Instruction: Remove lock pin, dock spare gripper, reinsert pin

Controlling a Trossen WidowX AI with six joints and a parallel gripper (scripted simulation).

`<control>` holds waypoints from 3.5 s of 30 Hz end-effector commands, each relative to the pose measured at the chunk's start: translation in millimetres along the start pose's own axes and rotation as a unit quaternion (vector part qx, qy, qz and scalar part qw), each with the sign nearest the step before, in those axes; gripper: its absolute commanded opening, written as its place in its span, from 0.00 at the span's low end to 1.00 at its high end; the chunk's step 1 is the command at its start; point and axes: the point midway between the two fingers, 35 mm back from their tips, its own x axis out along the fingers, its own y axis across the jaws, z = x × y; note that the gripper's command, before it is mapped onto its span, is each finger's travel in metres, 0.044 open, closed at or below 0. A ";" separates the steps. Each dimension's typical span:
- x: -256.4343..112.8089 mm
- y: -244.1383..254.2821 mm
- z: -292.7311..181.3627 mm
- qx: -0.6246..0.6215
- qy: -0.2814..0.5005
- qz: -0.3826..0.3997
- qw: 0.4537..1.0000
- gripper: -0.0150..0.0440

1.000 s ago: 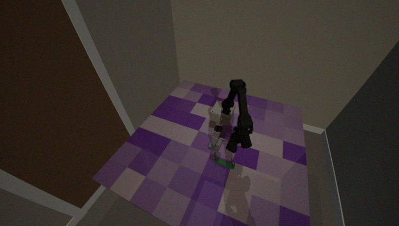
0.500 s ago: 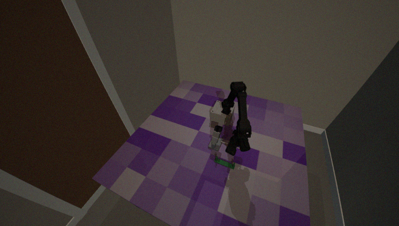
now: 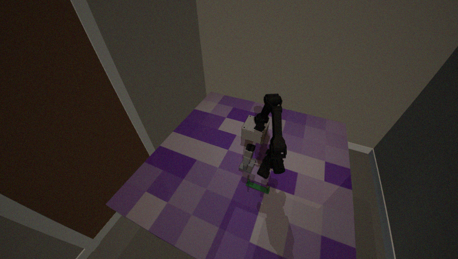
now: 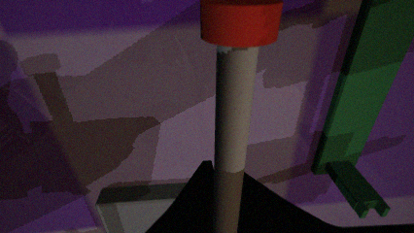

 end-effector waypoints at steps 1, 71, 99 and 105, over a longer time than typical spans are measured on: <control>1.0 1.1 -3.5 -0.001 -0.001 0.000 1.000 0.25; 12.4 -0.2 -46.1 -0.003 -0.002 0.005 1.000 0.25; 15.3 0.4 -56.8 -0.002 -0.004 0.010 1.000 0.48; 15.3 0.4 -56.8 -0.002 -0.004 0.010 1.000 0.59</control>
